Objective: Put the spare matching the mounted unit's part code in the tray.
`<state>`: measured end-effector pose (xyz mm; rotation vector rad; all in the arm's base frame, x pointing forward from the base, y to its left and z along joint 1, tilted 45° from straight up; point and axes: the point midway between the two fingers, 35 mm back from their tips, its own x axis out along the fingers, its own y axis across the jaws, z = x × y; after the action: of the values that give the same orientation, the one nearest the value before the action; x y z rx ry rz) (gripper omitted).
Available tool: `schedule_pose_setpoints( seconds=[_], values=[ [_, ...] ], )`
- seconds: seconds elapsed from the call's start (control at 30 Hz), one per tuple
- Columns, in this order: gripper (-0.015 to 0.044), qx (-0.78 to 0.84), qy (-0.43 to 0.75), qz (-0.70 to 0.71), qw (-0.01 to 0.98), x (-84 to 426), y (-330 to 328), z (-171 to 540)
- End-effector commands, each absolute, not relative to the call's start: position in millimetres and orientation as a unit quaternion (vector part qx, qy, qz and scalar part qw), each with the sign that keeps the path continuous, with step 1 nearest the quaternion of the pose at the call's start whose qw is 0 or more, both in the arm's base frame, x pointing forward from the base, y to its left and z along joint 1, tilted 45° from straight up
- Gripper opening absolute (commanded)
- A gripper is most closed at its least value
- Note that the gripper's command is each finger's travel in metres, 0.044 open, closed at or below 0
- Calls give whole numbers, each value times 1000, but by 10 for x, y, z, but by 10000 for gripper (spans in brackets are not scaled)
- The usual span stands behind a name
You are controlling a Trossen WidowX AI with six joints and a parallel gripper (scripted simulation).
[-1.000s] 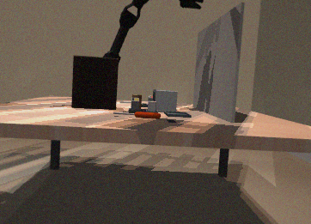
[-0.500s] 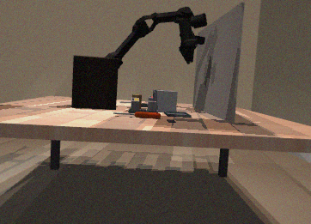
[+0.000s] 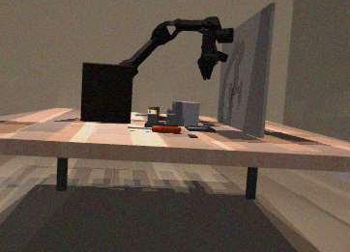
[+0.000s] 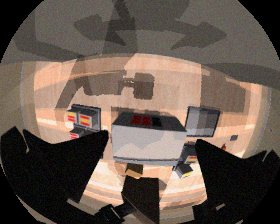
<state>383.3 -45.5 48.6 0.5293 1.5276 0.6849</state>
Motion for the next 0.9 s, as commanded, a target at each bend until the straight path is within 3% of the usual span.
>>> schedule_pose_setpoints(
  seconds=[0.0, 0.33, 0.87],
  values=[
    [440, 231, 671, 301, 637, 3822, -456, 472],
    [440, 118, 613, 407, 667, 3466, 17, 950],
    [440, -207, 345, 652, 642, 1787, 1005, 1422]
  ],
)
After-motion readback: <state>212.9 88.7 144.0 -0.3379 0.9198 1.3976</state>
